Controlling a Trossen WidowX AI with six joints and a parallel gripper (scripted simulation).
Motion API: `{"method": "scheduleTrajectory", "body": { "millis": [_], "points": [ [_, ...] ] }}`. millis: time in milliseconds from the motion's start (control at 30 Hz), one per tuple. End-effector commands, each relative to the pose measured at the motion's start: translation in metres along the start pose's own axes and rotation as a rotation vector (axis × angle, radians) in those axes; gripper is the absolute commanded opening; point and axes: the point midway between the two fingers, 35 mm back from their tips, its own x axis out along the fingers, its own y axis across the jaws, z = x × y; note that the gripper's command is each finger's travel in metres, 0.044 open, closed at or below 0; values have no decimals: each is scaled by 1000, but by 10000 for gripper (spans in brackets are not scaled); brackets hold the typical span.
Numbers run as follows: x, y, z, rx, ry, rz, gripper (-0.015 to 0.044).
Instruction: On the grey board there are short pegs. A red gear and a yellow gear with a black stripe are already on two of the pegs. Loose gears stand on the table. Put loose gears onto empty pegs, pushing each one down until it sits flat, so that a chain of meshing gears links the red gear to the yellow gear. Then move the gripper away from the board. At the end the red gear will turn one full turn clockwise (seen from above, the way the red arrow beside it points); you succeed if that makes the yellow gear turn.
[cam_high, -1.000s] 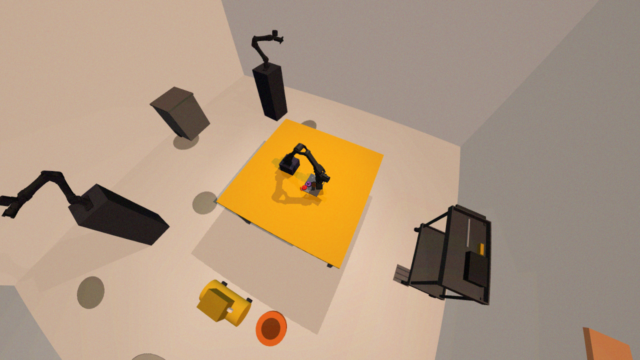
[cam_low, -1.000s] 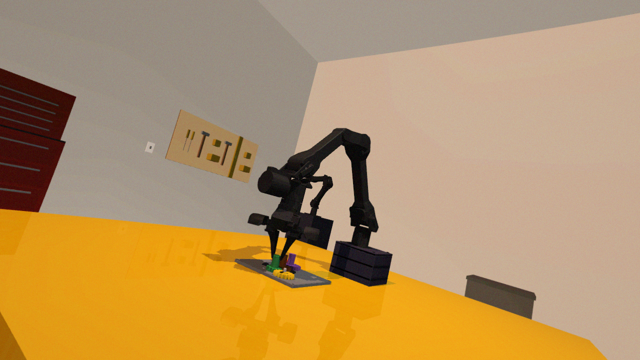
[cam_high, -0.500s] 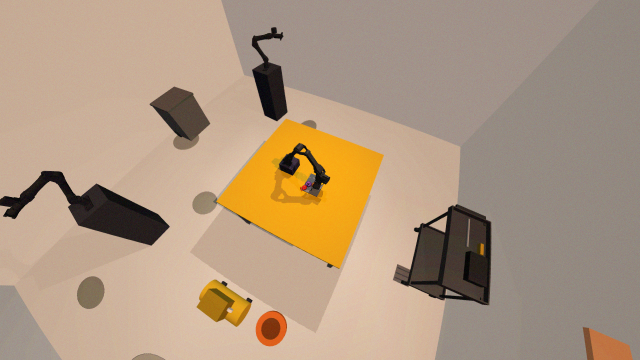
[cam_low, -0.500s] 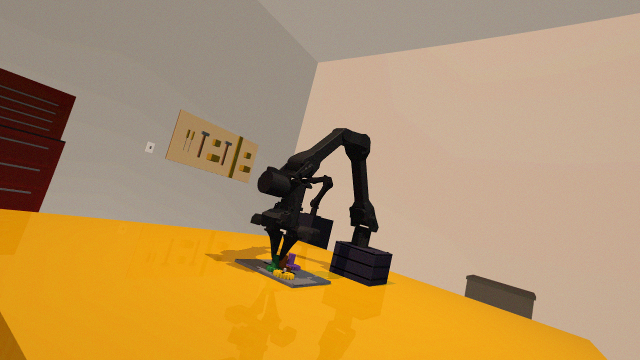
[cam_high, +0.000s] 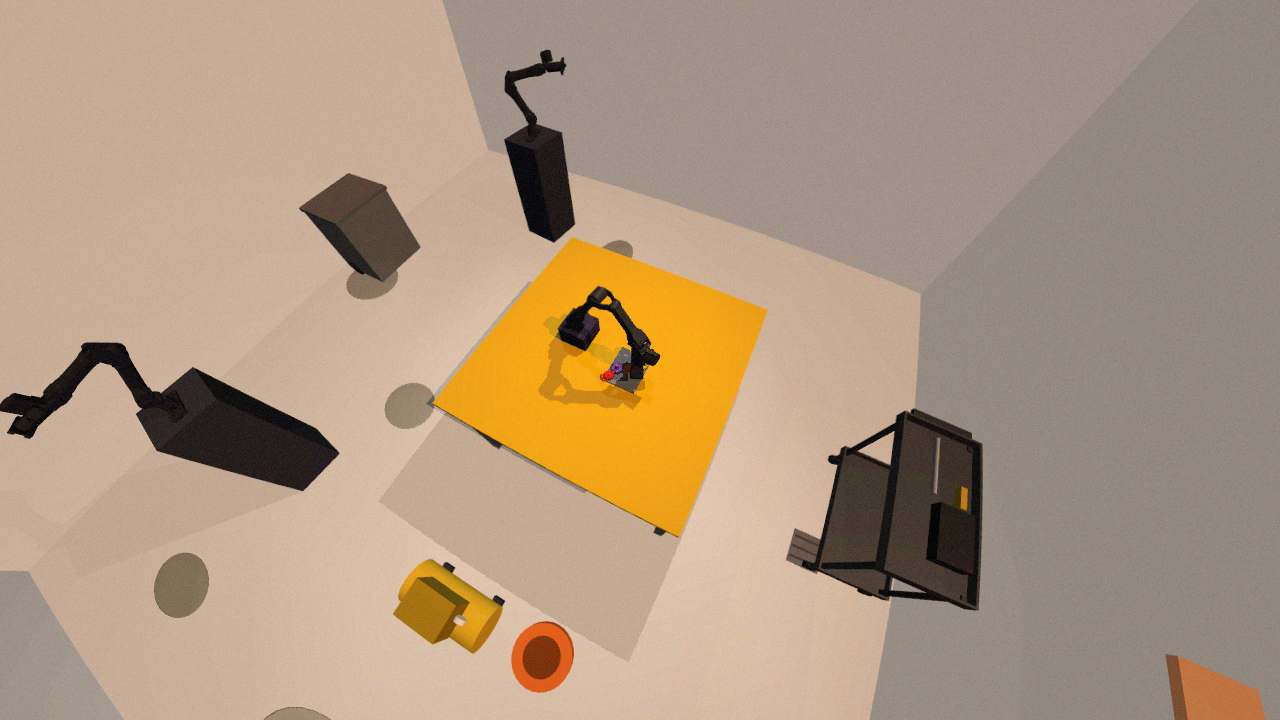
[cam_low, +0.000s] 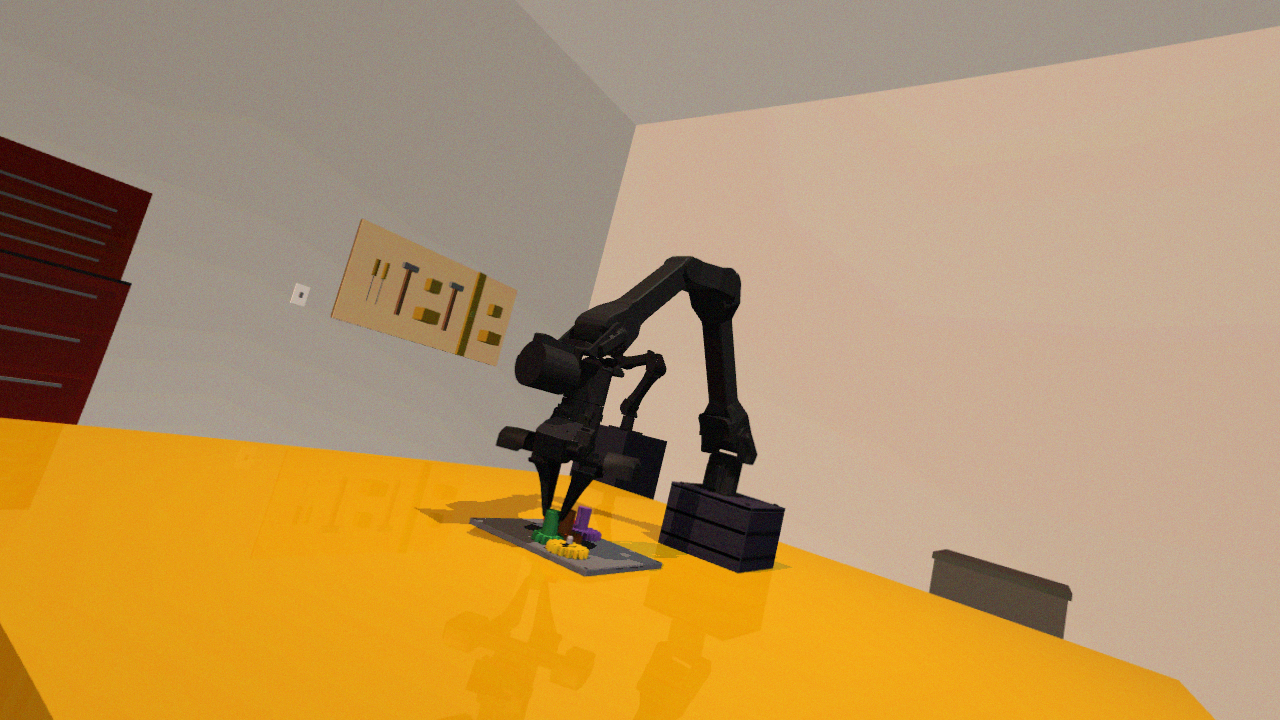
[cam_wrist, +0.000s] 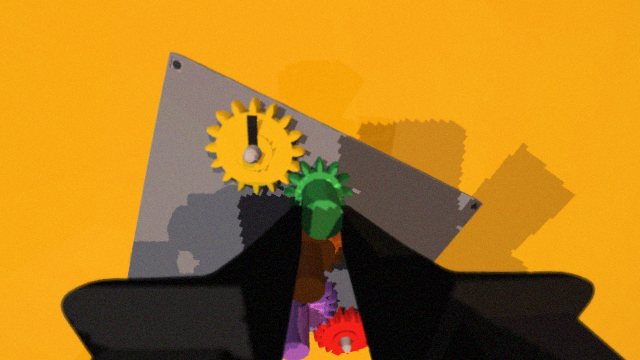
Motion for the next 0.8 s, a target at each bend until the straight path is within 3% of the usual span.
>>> {"method": "scheduleTrajectory", "body": {
  "millis": [0, 300, 767],
  "points": [
    [1, 0, 0, -101, 1, 0, 0],
    [1, 2, 0, -237, 1, 0, 0],
    [1, -1, 0, 66, 1, 0, 0]
  ]
}}
